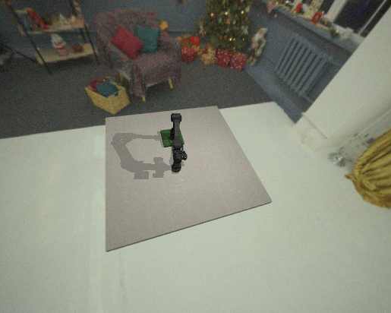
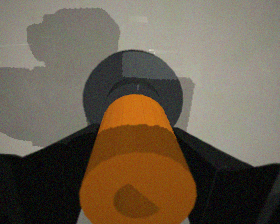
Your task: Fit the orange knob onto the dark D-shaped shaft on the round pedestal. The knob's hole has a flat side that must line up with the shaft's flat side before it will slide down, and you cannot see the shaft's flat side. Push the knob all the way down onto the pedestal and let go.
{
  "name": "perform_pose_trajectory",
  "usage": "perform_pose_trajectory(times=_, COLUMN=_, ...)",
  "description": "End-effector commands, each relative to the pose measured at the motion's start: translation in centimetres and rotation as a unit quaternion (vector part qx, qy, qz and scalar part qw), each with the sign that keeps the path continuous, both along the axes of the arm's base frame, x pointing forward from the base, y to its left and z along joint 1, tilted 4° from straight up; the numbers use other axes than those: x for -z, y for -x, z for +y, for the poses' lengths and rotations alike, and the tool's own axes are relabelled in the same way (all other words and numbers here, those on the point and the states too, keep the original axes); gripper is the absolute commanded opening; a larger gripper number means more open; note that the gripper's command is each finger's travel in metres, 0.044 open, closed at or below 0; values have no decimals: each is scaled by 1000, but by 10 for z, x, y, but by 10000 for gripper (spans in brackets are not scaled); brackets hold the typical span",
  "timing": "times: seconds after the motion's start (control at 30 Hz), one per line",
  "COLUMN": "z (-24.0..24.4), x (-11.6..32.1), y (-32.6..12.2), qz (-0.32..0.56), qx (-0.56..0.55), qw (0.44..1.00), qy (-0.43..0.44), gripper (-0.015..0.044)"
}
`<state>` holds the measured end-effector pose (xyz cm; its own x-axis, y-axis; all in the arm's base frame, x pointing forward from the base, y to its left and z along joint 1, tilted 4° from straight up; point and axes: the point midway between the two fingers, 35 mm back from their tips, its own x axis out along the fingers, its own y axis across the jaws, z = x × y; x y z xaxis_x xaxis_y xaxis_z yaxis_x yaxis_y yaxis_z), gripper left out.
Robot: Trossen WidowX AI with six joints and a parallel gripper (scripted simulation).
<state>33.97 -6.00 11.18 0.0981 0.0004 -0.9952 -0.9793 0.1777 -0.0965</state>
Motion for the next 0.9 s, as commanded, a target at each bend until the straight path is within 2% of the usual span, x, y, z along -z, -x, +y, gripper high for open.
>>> perform_pose_trajectory(times=0.0, z=-2, x=0, y=-1, qz=-2, qx=-16, qw=1000, qy=1, gripper=0)
perform_pose_trajectory(times=0.87, z=0, x=4, y=0, qz=-2, qx=-16, qw=1000, qy=1, gripper=0)
